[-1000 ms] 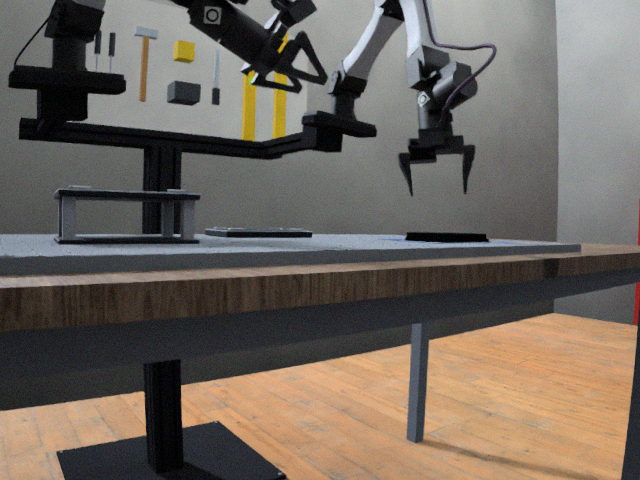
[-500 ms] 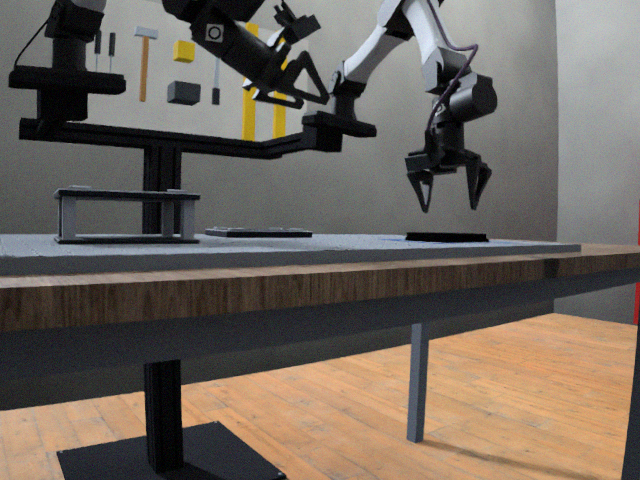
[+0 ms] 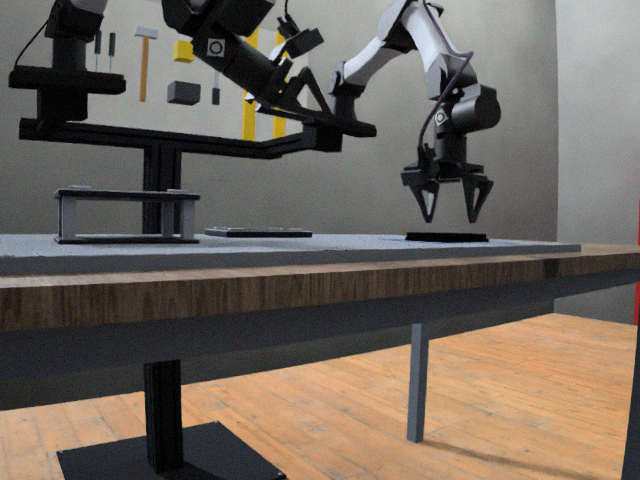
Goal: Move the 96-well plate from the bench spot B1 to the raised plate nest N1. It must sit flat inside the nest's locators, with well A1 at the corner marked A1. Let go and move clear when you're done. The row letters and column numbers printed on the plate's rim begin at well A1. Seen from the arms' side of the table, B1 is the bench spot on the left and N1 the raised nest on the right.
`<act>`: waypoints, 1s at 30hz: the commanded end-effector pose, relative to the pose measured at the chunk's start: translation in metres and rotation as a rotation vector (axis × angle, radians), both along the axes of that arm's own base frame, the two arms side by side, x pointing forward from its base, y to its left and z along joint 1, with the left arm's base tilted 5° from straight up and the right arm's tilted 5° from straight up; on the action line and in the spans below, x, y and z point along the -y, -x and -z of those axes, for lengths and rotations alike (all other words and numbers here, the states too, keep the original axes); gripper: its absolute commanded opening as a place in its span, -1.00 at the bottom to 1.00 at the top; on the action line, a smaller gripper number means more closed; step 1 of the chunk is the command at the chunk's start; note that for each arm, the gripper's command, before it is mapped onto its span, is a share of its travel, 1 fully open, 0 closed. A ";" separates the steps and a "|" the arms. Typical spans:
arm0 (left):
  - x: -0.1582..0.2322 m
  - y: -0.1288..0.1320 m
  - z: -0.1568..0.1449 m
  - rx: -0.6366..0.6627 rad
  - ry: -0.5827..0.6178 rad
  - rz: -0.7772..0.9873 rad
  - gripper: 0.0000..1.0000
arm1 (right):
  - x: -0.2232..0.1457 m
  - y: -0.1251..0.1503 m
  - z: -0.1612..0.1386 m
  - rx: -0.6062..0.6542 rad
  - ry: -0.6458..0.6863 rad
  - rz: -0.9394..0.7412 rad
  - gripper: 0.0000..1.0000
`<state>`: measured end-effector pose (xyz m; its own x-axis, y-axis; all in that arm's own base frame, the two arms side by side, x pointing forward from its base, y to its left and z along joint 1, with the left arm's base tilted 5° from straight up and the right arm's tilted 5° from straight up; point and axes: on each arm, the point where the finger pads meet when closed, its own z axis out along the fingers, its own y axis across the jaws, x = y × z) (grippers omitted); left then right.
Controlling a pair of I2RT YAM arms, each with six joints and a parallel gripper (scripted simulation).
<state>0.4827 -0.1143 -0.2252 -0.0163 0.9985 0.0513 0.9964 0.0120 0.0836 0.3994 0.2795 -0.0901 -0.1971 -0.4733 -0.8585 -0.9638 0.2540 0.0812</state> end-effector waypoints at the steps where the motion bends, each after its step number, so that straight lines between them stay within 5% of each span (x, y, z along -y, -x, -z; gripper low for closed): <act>1: 0.002 0.002 0.009 -0.020 -0.009 0.020 1.00 | -0.004 -0.017 -0.011 0.047 -0.032 0.011 1.00; 23: -0.002 -0.001 0.036 -0.022 -0.010 0.020 0.97 | -0.003 -0.021 0.010 0.012 -0.048 0.030 1.00; 30: 0.003 -0.007 0.023 -0.002 -0.004 0.020 0.57 | -0.003 -0.022 0.016 0.001 -0.059 0.036 1.00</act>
